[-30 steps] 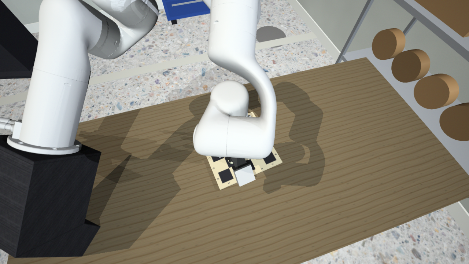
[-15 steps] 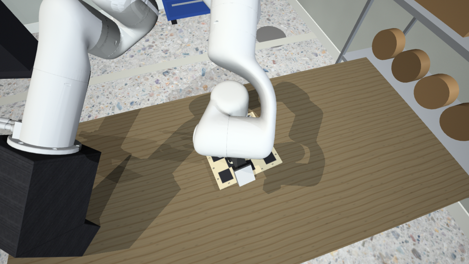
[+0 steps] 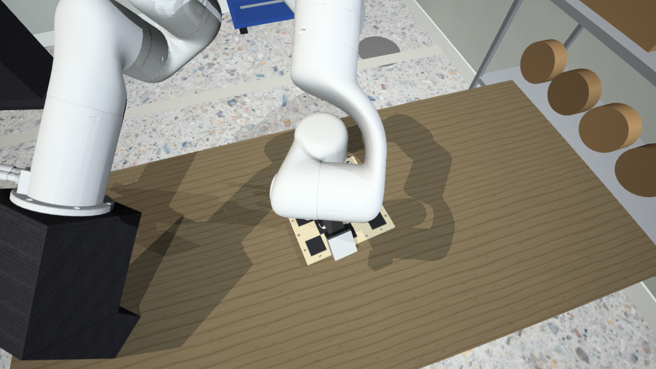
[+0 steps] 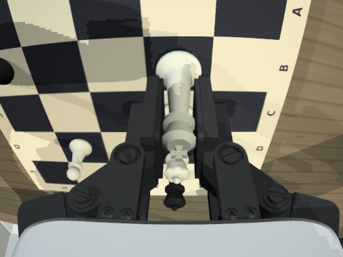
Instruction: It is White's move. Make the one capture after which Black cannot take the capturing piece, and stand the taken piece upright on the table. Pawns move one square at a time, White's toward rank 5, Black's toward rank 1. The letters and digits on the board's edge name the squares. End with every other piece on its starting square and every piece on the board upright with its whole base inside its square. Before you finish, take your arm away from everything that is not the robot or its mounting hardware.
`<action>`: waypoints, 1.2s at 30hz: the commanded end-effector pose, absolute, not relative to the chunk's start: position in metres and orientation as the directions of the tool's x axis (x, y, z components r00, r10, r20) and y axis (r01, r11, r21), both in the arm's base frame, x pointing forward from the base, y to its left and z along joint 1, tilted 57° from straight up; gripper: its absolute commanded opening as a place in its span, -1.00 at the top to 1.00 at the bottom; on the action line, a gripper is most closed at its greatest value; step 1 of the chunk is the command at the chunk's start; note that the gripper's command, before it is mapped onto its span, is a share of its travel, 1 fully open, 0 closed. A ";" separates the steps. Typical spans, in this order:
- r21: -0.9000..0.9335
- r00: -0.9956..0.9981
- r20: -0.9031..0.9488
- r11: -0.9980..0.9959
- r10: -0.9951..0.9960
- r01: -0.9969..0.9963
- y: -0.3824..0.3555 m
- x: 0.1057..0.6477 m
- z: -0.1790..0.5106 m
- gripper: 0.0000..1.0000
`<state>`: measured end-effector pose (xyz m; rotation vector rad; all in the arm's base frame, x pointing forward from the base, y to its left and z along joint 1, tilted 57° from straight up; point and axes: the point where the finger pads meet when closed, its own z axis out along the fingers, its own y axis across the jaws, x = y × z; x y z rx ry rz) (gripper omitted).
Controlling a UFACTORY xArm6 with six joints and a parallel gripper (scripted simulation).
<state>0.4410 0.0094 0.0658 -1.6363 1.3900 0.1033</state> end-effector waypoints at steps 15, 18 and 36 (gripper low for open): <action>-0.590 0.349 -0.597 0.101 -0.722 -0.801 0.011 0.443 0.064 1.00; -0.590 0.349 -0.597 0.101 -0.722 -0.801 0.011 0.443 0.064 1.00; -0.590 0.349 -0.597 0.101 -0.722 -0.801 0.011 0.443 0.064 1.00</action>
